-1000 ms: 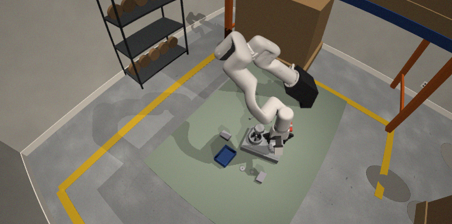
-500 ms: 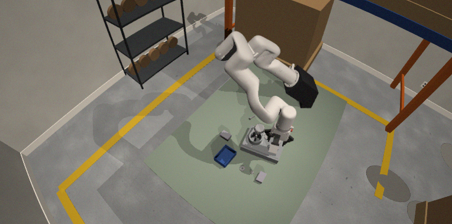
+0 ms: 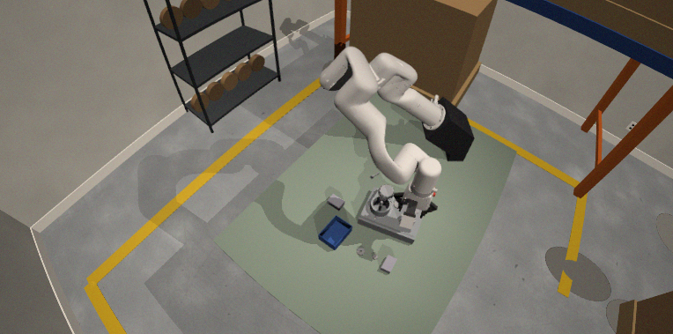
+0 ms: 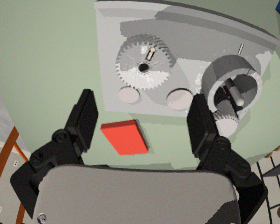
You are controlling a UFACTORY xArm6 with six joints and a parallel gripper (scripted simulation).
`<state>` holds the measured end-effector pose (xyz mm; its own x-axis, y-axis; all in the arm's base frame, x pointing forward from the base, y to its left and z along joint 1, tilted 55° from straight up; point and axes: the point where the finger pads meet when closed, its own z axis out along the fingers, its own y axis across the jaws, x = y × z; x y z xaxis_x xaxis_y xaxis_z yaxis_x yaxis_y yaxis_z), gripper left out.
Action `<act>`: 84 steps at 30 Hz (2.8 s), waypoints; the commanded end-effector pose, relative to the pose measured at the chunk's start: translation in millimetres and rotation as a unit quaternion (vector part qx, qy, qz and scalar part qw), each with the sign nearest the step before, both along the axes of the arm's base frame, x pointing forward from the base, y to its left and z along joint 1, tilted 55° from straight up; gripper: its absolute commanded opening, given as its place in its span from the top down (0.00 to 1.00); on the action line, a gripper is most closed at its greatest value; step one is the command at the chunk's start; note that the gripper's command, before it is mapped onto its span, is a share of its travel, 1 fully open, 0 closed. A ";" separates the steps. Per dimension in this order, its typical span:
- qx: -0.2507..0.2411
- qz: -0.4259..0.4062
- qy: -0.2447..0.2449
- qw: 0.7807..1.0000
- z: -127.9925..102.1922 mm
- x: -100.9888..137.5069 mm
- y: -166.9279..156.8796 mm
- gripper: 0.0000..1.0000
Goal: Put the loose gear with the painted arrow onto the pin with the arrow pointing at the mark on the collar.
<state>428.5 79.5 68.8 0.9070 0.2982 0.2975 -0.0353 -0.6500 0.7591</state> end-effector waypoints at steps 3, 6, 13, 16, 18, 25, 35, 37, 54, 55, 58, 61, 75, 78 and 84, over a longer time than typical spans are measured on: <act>0.001 0.001 -0.001 1.000 0.6 0.5 1.1 0.07; 0.001 0.001 -0.001 1.000 0.6 0.5 1.1 0.07; 0.001 0.001 -0.001 1.000 0.0 0.9 0.4 0.07; 0.001 0.001 -0.001 1.000 -0.7 1.4 -0.4 0.07; 0.001 0.001 -0.001 1.000 -1.4 1.9 -1.2 0.07; 0.001 0.001 -0.001 1.000 -3.7 3.5 -4.0 0.07; 0.001 0.001 -0.001 1.000 -10.3 8.2 -11.7 0.07; 0.001 0.001 -0.001 1.000 -11.8 9.2 -13.4 0.07; 0.001 0.001 -0.001 1.000 -20.5 15.3 -23.8 0.07; 0.001 0.001 -0.001 1.000 -20.5 15.3 -23.8 0.07; 0.001 0.001 -0.001 1.000 -21.2 15.8 -24.5 0.07; 0.001 0.001 -0.001 1.000 -21.9 16.3 -25.4 0.07; 0.001 0.001 -0.001 1.000 -22.5 16.7 -26.1 0.07; 0.001 0.001 -0.001 1.000 -22.5 16.7 -26.1 0.07; 0.001 0.001 -0.001 1.000 -22.5 16.7 -26.1 0.07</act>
<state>444.7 52.3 45.7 0.9069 0.2981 0.2978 -0.0355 -0.6501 0.7590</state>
